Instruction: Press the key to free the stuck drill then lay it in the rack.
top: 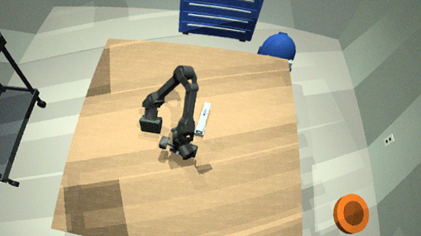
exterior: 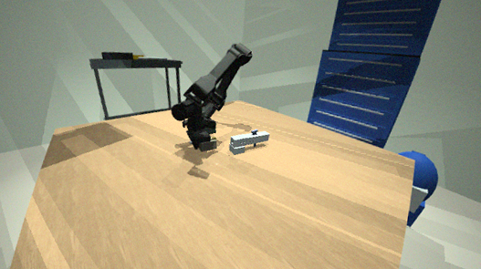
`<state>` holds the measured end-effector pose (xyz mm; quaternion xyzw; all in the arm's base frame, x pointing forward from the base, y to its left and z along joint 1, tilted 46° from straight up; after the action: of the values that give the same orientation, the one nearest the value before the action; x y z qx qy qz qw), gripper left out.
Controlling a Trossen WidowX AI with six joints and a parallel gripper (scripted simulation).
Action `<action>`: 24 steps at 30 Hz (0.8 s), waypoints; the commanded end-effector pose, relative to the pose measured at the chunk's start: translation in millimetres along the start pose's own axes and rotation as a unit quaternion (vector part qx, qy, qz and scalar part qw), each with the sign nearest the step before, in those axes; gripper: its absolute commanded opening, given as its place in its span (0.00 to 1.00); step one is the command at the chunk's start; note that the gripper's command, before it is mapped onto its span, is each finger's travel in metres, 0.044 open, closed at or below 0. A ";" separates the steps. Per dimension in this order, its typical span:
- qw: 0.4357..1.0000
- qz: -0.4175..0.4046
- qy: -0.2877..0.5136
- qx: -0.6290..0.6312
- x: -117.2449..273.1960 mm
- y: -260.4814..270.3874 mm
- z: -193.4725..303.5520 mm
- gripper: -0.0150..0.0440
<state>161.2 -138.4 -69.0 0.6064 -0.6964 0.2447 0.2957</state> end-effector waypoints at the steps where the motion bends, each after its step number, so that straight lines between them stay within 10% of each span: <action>1: 1.000 0.001 -0.003 -0.003 -5.9 0.9 -1.7 0.25; 6: 1.000 0.001 -0.003 -0.003 -9.2 1.7 -2.8 0.25; 24: 1.000 0.002 0.001 -0.004 -0.6 1.6 0.0 1.00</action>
<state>159.7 -135.8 -71.0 0.6029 -0.6989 0.2431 0.2981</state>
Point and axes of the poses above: the point midway between the two fingers, 35 mm back from their tips, its own x axis back along the fingers, its own y axis across the jaws, z = x × y, the point moved 8 cm from there along x, back along the fingers, and after that the axes turned 5 degrees about x, right-handed, at the moved point
